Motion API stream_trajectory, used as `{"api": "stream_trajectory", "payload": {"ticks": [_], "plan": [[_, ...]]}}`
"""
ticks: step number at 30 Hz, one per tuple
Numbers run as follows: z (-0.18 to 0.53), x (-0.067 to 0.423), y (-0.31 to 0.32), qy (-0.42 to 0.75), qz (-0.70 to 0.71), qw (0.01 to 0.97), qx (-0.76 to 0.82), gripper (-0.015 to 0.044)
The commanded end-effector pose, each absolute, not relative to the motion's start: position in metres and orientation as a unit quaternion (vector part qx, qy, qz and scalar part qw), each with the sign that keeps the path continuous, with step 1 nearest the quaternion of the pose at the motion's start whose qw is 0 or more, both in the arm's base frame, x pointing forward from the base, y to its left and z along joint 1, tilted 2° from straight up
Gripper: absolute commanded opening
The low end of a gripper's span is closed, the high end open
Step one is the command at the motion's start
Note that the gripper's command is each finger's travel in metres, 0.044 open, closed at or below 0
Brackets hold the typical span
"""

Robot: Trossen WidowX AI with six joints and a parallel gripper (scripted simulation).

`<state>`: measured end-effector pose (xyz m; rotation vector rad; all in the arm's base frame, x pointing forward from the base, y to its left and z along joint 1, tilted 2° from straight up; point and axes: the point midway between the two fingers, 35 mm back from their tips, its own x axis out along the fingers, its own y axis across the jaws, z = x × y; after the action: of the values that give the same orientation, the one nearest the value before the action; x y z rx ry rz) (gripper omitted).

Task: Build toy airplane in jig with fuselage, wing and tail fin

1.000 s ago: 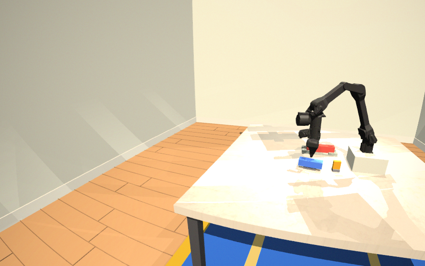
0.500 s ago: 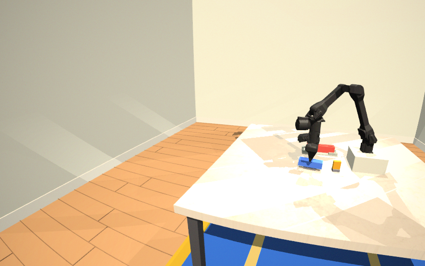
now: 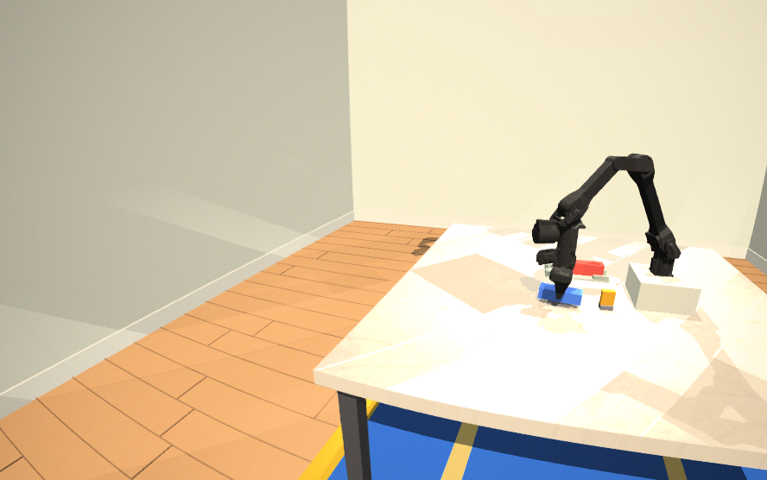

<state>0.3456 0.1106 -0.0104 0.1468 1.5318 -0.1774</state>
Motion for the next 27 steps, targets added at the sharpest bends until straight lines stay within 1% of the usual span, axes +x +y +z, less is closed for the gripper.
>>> {"api": "stream_trajectory", "payload": {"ticks": [1,6,16,22,27], "plan": [[-0.0191,0.3438,0.1097,0.693,-0.082,0.713,0.066,0.0440],[-0.0246,0.3436,0.1094,0.693,-0.082,0.713,0.066,0.0440],[-0.0246,0.3436,0.1094,0.693,-0.082,0.713,0.066,0.0177],[-0.0246,0.3436,0.1094,0.693,-0.082,0.713,0.066,0.0138],[-0.0195,0.3435,0.1090,0.696,-0.085,0.709,0.073,0.0006]]}}
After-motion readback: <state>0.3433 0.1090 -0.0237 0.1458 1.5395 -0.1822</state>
